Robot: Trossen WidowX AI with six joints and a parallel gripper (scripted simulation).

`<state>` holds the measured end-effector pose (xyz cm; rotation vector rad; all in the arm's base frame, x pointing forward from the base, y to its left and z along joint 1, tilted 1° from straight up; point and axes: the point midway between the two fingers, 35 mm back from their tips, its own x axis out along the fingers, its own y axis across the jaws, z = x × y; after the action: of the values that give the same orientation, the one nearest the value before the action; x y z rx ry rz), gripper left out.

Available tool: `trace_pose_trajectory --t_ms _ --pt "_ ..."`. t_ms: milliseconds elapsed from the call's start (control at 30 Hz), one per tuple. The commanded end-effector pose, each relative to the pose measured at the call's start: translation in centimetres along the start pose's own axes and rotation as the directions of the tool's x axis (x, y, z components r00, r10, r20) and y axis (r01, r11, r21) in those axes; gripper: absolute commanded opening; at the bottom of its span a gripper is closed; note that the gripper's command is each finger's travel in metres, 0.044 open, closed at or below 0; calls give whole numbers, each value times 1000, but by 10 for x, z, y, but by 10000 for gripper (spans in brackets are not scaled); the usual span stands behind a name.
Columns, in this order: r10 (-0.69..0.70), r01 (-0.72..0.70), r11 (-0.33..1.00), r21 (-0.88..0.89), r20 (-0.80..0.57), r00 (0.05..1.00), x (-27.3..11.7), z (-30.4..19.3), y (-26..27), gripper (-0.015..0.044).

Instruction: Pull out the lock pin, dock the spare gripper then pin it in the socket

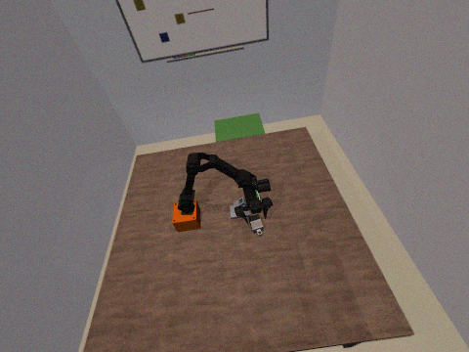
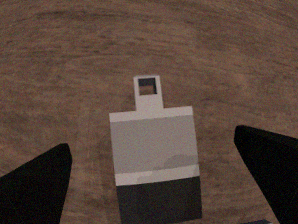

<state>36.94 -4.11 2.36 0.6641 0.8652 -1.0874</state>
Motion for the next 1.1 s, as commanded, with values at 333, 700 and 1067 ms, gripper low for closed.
trace_pose_trajectory --t_ms 333,700,1067 --pt "-1 1 1000 3 2 1000 22 -12 -1 440" --pt "-2 2 1000 3 2 1000 38 -21 -1 440" --pt "-2 2 1000 3 2 1000 53 -31 -3 440"
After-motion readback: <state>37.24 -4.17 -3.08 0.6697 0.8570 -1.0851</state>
